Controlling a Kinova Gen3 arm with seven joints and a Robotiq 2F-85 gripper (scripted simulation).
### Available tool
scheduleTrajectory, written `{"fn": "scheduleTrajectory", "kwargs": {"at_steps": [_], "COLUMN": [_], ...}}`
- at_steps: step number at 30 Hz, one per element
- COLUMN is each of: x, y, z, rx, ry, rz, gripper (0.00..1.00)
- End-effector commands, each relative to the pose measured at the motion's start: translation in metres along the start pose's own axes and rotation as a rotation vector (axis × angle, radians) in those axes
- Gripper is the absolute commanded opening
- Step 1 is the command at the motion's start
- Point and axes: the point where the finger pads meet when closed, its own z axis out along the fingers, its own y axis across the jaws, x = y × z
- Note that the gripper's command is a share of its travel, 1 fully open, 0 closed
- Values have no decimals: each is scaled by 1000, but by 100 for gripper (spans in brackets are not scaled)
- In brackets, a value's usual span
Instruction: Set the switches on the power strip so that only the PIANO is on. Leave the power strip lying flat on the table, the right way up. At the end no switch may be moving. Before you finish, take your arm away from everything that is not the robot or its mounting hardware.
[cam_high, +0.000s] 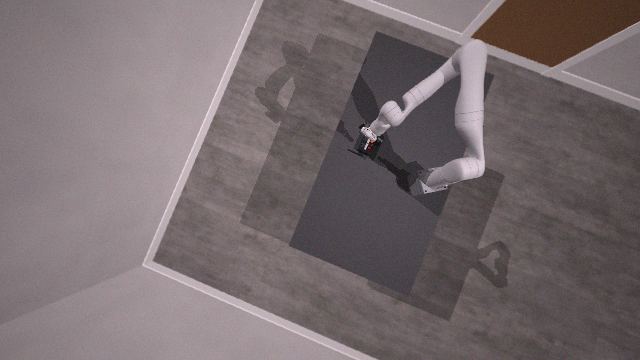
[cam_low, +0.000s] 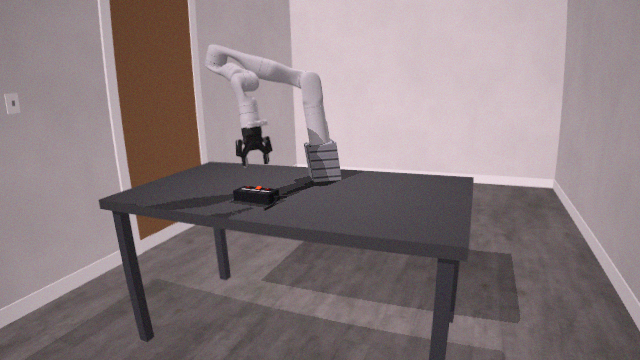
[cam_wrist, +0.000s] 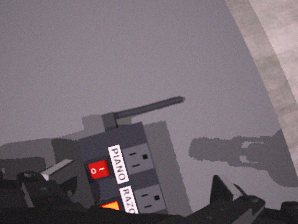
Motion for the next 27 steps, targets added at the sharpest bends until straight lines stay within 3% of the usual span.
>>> {"fn": "scheduleTrajectory", "kwargs": {"at_steps": [1,27], "x": [-3,-20], "y": [-1,-8], "z": [1,9], "rx": [-3,-20], "ry": [-6,-42], "rz": [23,180], "gripper": [100,100]}}
